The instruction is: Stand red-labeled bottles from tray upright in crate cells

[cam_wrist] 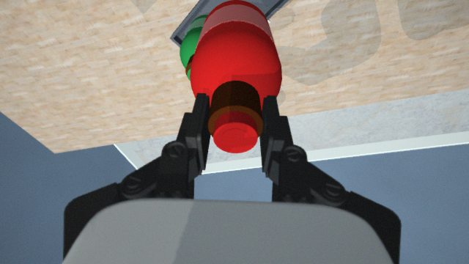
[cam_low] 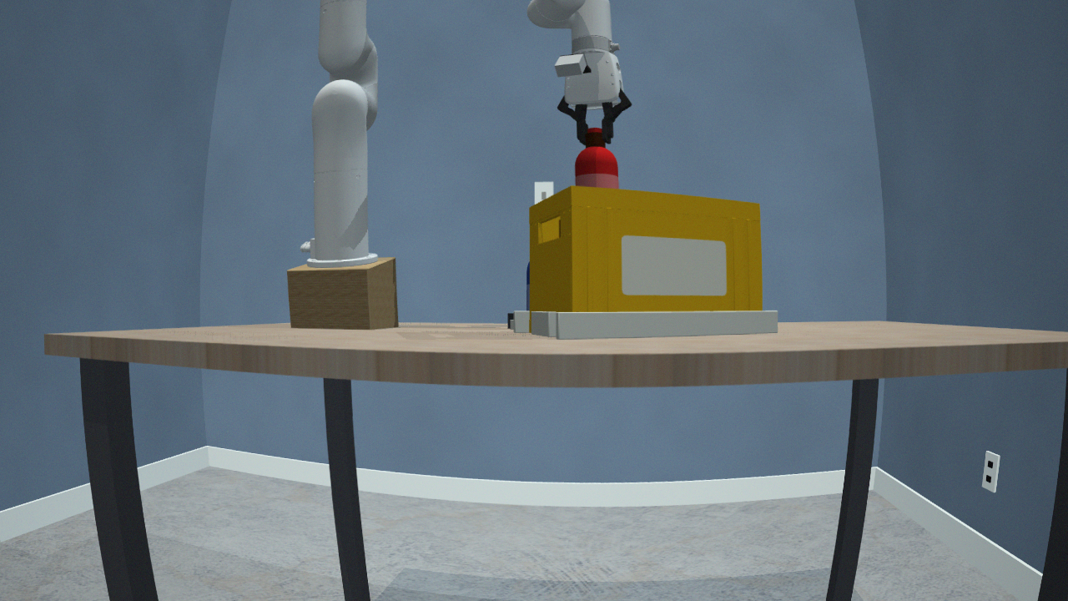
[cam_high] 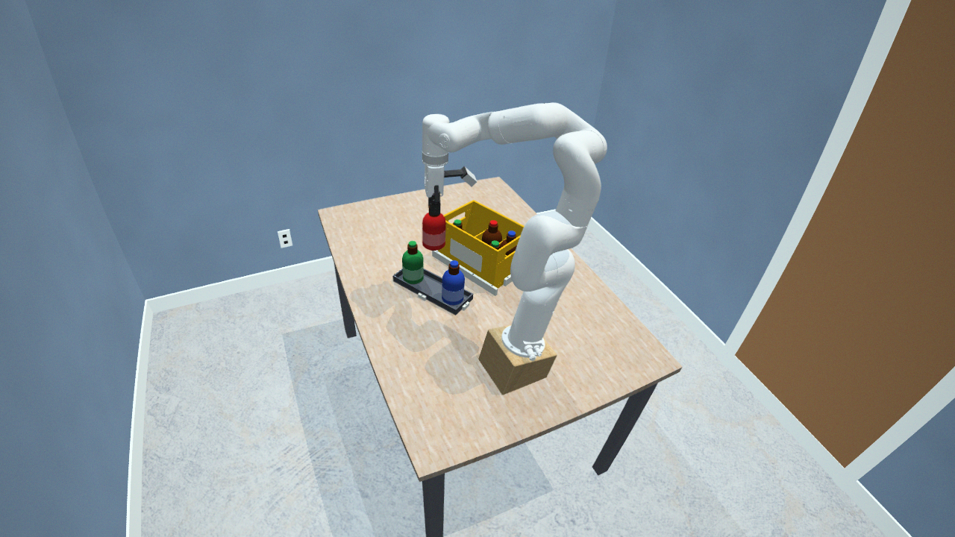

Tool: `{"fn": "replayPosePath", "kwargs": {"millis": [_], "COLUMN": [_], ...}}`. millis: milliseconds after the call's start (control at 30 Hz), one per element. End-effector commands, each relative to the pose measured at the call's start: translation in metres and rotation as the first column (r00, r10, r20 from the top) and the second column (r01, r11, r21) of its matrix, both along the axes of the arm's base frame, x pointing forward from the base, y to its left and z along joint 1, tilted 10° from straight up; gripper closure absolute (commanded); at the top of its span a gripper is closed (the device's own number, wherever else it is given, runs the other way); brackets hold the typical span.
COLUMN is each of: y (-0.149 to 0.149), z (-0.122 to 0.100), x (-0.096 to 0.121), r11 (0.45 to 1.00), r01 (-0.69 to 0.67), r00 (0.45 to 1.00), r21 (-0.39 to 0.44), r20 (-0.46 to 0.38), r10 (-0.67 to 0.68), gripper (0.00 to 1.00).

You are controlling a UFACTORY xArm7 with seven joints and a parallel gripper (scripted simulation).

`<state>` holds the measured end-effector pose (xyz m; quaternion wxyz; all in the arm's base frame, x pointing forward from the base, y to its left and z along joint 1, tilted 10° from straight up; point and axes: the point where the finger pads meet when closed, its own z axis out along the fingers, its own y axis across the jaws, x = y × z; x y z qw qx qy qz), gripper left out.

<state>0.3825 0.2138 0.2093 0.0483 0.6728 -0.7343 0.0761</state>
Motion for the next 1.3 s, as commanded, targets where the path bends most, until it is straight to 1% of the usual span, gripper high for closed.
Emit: {"fn": "replayPosePath", "kwargs": {"millis": [0, 533, 1267], "y": [0.0, -0.01, -0.034], "z": [0.002, 0.004, 0.01], "x": [0.002, 0.013, 0.039], "r11": [1.0, 1.0, 1.0], "r01": [-0.001, -0.001, -0.001], "r00": [1.0, 1.0, 1.0], "r21": [0.003, 0.003, 0.003], "r20": [0.004, 0.004, 0.004], "r10": [0.001, 0.001, 0.001], "gripper": [1.0, 1.0, 1.0]}}
